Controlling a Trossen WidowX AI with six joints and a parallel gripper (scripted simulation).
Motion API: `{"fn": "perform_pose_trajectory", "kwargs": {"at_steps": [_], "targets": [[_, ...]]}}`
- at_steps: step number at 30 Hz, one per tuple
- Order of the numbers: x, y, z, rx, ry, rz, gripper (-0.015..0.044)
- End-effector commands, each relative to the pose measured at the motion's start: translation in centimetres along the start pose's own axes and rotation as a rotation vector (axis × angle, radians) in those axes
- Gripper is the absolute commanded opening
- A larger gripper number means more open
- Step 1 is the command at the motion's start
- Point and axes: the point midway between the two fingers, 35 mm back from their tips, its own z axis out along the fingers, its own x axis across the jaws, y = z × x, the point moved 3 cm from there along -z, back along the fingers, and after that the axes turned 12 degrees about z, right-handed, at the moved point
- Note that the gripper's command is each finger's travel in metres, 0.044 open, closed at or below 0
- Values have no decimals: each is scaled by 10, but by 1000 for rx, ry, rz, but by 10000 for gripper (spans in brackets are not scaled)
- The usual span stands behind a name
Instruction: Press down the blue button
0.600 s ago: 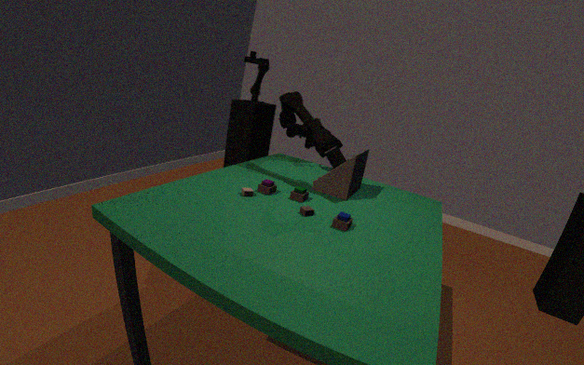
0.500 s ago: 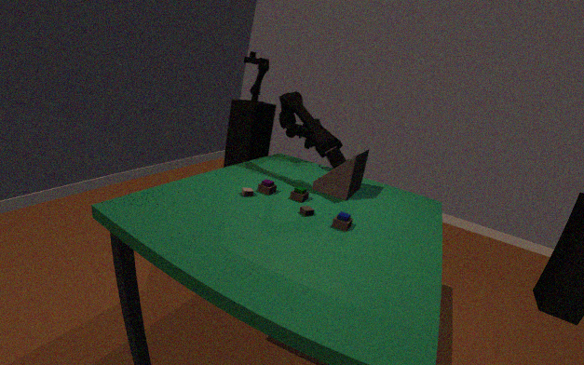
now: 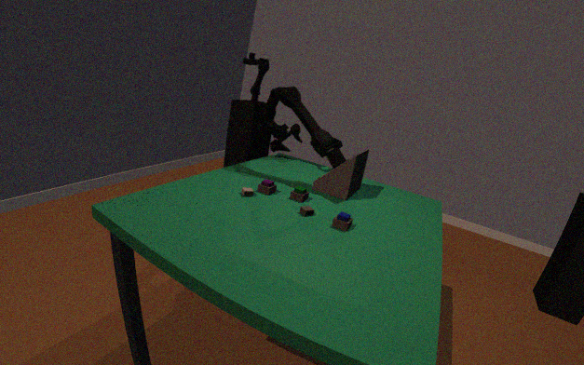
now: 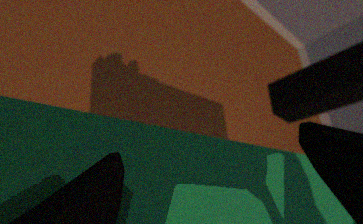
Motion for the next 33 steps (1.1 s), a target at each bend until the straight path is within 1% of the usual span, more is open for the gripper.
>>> {"fn": "perform_pose_trajectory", "kwargs": {"at_steps": [1,11,17,20,23,25,31,33], "targets": [[27,-18,-34,10,190,-110,400],[78,-63,-129,0,693,-370,400],[105,-118,-216,82,1035,-413,400],[110,-145,-255,142,1156,-426,400],[107,-177,-300,228,1281,-439,400],[101,-200,-323,289,1333,-465,400],[61,-273,-390,434,1489,-638,400],[43,-300,-406,481,1514,-709,400]]}}
